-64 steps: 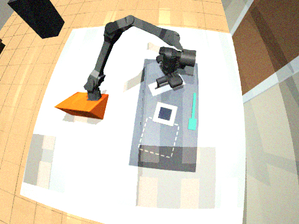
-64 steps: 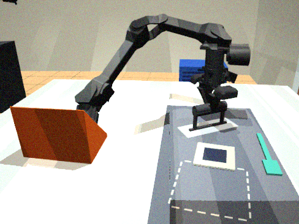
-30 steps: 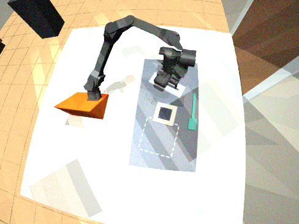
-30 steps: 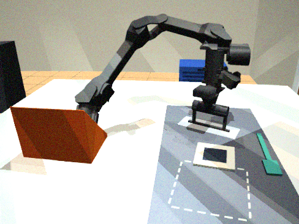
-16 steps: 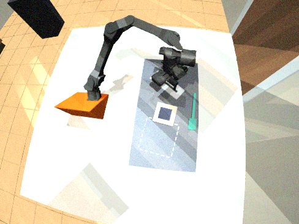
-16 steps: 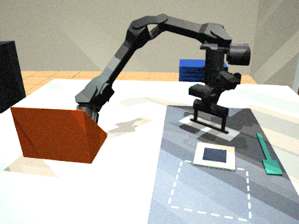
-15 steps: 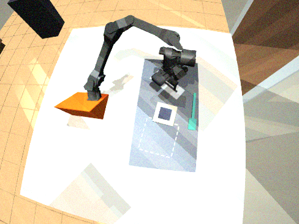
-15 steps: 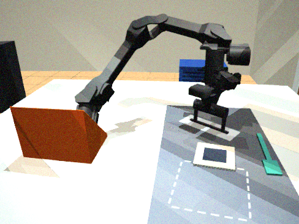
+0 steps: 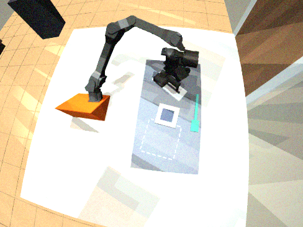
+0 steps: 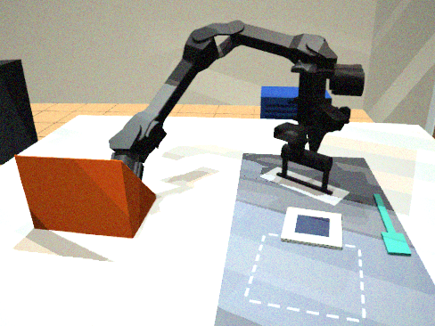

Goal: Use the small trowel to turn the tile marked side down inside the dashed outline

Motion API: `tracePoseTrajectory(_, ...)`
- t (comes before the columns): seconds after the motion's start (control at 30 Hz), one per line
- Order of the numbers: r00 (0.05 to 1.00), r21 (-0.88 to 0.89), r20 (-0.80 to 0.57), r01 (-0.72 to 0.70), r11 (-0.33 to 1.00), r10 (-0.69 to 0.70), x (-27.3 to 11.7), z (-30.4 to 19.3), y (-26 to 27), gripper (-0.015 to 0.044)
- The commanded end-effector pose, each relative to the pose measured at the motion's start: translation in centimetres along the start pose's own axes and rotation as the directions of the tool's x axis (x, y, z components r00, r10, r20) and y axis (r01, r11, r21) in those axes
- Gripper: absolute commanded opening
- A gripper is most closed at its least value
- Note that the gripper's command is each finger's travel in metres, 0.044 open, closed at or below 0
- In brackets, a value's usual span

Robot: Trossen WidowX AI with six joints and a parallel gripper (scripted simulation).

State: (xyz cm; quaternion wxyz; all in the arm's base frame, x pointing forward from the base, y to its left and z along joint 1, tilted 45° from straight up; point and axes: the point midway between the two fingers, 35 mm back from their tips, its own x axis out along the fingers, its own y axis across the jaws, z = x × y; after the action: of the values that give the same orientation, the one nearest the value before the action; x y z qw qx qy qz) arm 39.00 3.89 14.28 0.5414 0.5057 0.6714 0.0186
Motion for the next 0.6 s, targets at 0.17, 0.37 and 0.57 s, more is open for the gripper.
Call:
tracePoseTrajectory(0.17,1.0,0.01,-0.007,0.0,1.0,0.0,0.2,-0.1,-0.1,0.027)
tracePoseTrajectory(0.37,1.0,0.024,-0.006,0.002,1.0,-0.002,-2.7,0.0,0.0,0.027)
tracePoseTrajectory(0.57,1.0,0.032,-0.007,0.003,0.999,-0.002,-4.3,-0.1,-0.1,0.027)
